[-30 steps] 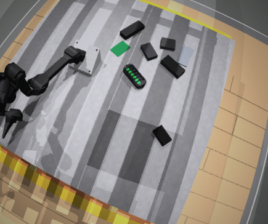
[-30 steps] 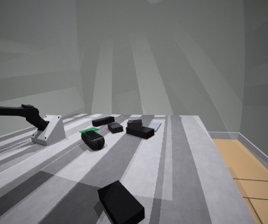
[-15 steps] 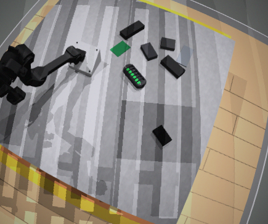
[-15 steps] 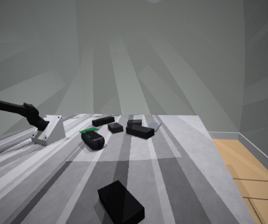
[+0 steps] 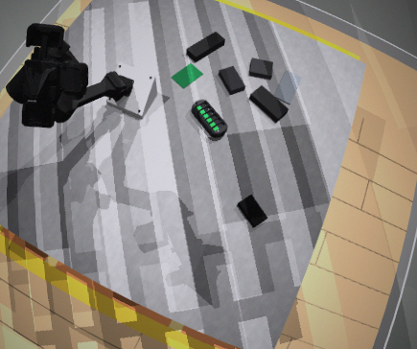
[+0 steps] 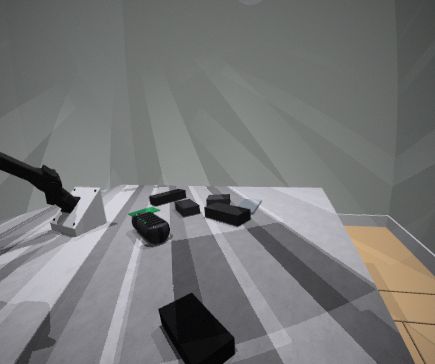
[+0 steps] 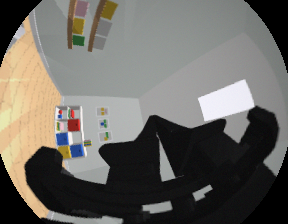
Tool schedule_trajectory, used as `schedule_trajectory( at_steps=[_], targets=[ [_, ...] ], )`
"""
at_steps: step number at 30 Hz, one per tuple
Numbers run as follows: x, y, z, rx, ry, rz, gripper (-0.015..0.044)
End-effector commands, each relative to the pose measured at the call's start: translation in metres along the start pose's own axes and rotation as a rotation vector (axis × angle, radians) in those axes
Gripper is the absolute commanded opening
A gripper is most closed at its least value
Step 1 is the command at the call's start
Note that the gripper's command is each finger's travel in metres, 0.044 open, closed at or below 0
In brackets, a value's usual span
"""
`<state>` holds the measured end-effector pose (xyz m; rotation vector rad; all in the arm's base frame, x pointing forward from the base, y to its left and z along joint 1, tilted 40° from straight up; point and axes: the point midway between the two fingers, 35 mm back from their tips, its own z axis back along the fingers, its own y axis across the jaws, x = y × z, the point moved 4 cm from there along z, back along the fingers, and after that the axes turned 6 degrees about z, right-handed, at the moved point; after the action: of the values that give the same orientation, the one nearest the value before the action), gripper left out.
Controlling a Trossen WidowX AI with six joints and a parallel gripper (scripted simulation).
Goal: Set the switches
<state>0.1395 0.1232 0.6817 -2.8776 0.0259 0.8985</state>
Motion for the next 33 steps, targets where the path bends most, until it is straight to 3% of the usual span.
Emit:
schedule_trajectory(
  at_steps=[1,7,21,27,33],
  targets=[
    [0.028,-0.029,-0.002,-0.070,-0.060,0.236,0.0000],
    [0.099,-0.075,-0.001,-0.240,-0.165,0.711,0.0000],
    [0.215,-0.130,0.028,-0.653,-0.214,1.412,0.0000],
    [0.304,-0.145,0.058,-1.015,-0.183,1.941,0.0000],
    [0.385,-0.143,0.096,-1.459,-0.041,2.365,0.0000]
  ],
)
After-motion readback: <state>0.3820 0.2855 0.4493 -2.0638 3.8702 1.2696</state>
